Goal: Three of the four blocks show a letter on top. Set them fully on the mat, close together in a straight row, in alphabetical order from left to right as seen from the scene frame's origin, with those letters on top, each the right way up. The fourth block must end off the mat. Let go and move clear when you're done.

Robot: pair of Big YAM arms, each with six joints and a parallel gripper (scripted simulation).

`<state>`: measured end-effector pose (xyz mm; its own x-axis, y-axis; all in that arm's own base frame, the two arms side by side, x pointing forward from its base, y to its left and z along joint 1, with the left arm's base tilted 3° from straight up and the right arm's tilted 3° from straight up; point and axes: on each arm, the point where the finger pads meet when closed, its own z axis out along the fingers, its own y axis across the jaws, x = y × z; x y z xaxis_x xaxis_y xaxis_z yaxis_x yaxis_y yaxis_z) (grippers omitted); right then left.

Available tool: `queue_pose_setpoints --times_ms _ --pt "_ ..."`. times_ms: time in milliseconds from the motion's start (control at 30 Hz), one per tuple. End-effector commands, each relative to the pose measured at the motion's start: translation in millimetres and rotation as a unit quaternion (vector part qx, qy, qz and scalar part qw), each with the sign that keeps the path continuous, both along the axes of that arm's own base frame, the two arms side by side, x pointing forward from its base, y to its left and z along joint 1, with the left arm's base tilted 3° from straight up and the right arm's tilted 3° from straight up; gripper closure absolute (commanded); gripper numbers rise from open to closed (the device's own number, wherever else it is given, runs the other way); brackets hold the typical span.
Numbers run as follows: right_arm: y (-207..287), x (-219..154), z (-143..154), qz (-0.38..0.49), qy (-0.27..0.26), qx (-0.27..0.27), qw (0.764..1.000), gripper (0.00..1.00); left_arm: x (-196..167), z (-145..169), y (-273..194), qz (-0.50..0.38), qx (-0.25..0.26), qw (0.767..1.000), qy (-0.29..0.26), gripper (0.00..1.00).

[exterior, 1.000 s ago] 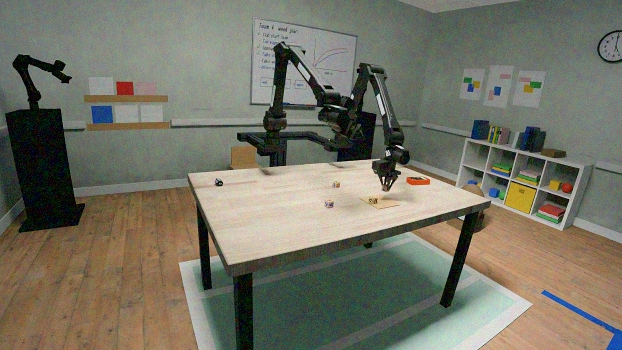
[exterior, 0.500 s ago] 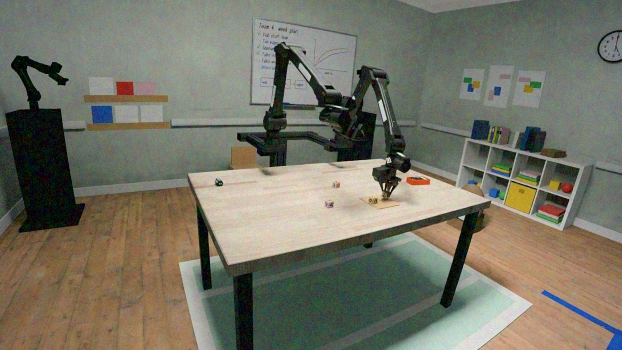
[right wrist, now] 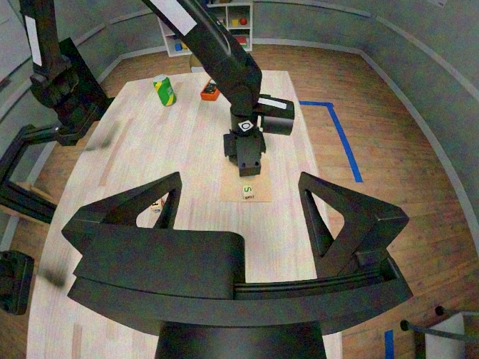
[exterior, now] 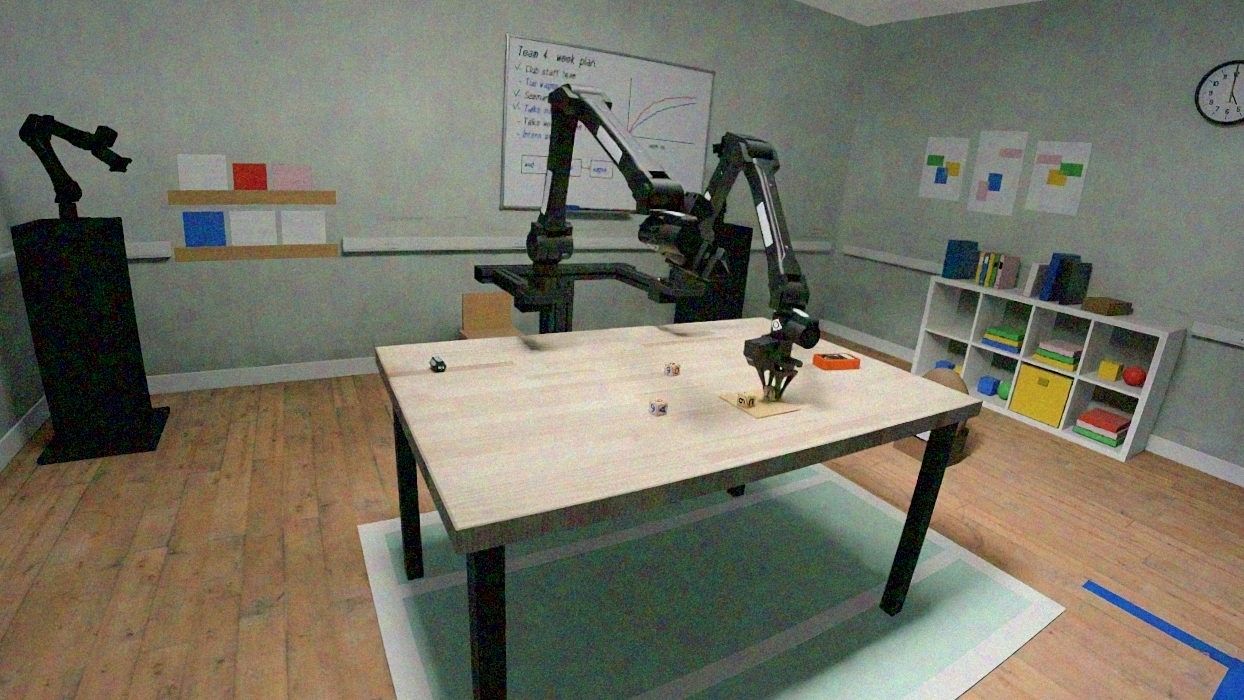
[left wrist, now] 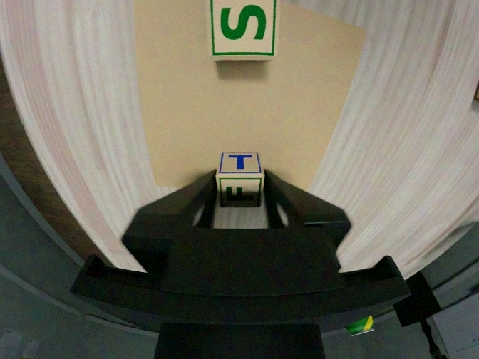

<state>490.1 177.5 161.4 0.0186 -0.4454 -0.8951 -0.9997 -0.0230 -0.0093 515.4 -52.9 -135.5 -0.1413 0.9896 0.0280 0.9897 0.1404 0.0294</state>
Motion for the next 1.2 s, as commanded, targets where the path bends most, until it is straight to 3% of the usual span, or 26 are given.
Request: queue_pose_setpoints --times_ms 0,100,267,367,500,867,933,1167 --pt "11 12 28 0.011 -0.034 0.003 0.999 0.0 11 33 -5 -0.008 -0.004 1.0 -0.017 0.34" --pt "11 12 28 0.011 -0.034 0.003 0.999 0.0 9 51 -8 -0.006 -0.005 1.0 -0.017 0.0" --pt "11 12 28 0.011 -0.034 0.003 0.999 0.0 22 84 -13 -0.007 -0.007 0.999 -0.032 0.0" --pt "11 12 28 0.011 -0.034 0.003 0.999 0.0 22 87 -14 -0.007 -0.007 0.999 -0.033 0.0" --pt "9 -7 26 0.01 -0.026 0.0 1.0 0.0 0 87 -19 0.01 -0.007 1.0 -0.024 0.45" --pt "-22 -129 25 -0.01 -0.018 -0.065 0.998 0.0 -123 61 -86 0.079 -0.014 0.996 -0.025 0.46" --pt "-22 -129 25 -0.01 -0.018 -0.065 0.998 0.0 -123 61 -86 0.079 -0.014 0.996 -0.025 0.46" --pt "-35 -203 6 -0.017 -0.018 -0.106 0.994 0.0 -190 47 -123 0.095 -0.017 0.995 -0.023 0.46"
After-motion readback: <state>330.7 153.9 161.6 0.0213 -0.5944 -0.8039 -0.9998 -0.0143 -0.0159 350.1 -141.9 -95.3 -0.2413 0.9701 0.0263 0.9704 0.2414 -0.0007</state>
